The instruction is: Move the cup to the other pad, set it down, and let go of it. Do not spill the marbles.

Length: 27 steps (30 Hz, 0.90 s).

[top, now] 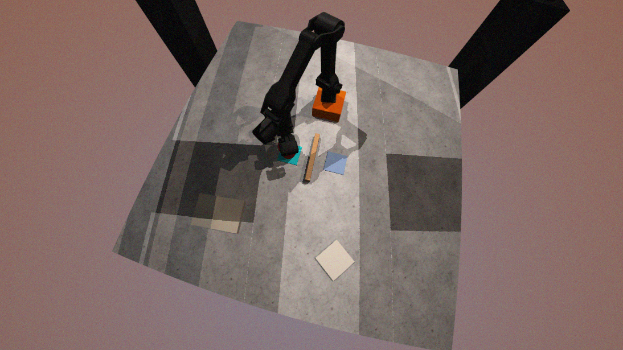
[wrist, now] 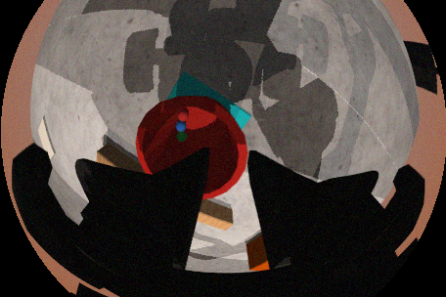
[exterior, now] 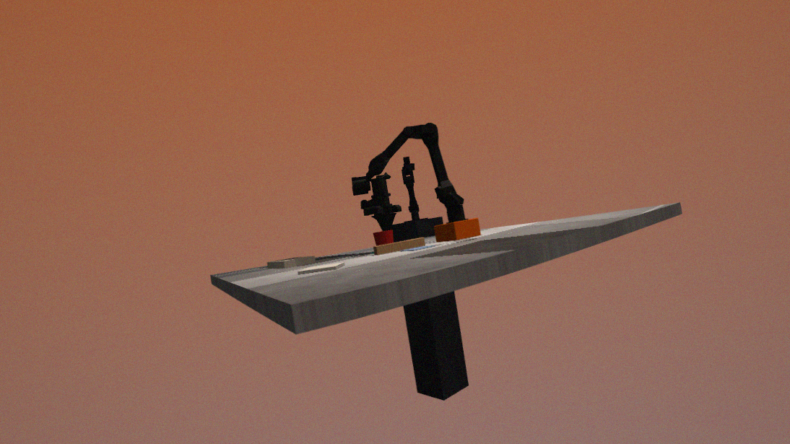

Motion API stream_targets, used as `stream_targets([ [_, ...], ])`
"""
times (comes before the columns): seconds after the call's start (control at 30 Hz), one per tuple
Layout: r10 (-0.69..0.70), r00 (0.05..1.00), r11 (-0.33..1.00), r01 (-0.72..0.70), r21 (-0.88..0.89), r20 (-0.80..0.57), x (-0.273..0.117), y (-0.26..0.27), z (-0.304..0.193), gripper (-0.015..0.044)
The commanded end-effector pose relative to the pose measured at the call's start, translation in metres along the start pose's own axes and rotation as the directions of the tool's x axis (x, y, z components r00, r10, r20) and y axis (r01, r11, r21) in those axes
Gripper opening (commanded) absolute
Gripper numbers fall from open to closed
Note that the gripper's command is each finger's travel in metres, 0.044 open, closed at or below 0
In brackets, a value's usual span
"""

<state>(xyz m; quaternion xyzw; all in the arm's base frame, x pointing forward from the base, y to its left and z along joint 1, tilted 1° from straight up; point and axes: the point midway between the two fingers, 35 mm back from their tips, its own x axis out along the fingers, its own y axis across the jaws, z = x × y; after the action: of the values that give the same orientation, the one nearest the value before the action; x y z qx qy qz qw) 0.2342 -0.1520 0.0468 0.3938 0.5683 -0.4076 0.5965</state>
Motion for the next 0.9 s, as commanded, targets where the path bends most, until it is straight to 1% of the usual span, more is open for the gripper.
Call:
stream_targets([
  [0.0,0.004,1.000,1.000,-0.004,-0.002,0.003,-0.007,0.001,0.001,0.0128],
  [0.47,0.002,1.000,1.000,-0.002,-0.003,-0.001,-0.028,-0.001,-0.001,0.0128],
  [0.73,-0.002,1.000,1.000,0.002,0.000,-0.002,-0.023,-0.001,-0.001,0.0338],
  [0.87,-0.001,1.000,1.000,0.001,0.000,-0.002,-0.029,-0.001,0.000,0.0440],
])
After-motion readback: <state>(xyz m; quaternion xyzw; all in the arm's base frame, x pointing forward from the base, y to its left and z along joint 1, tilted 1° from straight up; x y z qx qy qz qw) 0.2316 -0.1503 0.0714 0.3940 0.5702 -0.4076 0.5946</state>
